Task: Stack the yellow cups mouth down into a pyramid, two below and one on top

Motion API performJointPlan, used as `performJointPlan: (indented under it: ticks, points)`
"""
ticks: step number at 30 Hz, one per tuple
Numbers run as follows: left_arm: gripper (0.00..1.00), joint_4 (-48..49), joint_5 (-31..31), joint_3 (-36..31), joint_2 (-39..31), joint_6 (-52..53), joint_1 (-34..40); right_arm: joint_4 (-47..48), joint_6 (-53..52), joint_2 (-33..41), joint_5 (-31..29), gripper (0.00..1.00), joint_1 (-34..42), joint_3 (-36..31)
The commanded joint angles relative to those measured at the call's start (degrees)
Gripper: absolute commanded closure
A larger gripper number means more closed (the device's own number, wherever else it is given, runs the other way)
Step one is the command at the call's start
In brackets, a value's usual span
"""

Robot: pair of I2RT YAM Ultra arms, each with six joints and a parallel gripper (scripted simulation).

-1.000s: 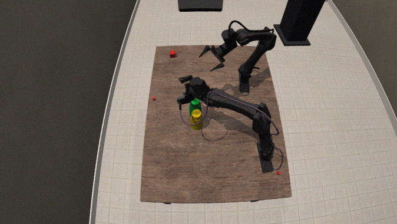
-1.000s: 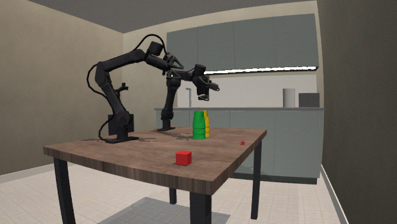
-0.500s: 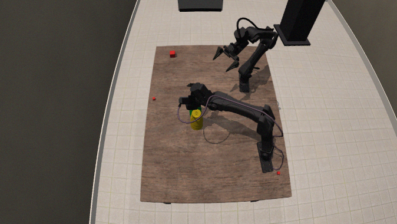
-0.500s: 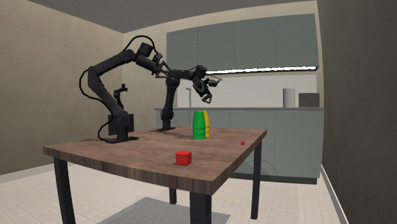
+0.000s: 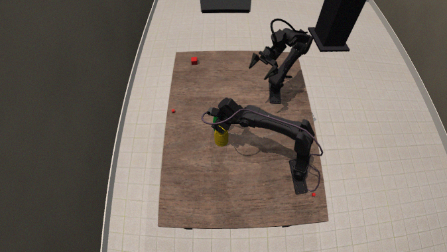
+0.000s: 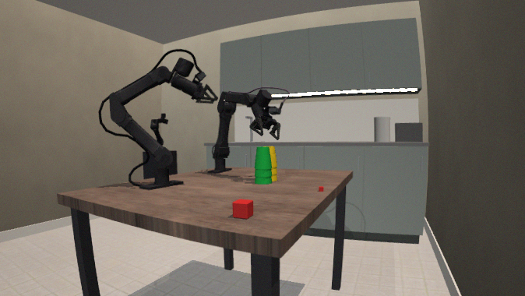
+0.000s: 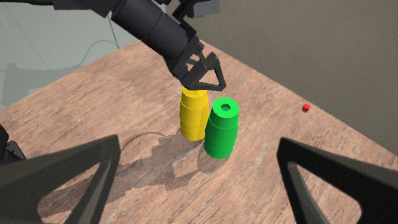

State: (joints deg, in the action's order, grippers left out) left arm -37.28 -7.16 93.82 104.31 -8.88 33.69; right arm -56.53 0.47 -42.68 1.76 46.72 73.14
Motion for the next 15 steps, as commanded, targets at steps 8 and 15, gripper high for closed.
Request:
performJointPlan:
  ticks: [8,15]
  points:
    - [0.0,1.1,7.3,-6.2,-6.3,19.1,1.1,-0.1,-1.0,1.5,-0.1,0.0,1.4,-1.1]
    - [0.0,2.0,6.8,-7.3,-7.3,18.9,1.1,-0.1,-1.0,1.5,-0.1,0.0,1.4,-1.1]
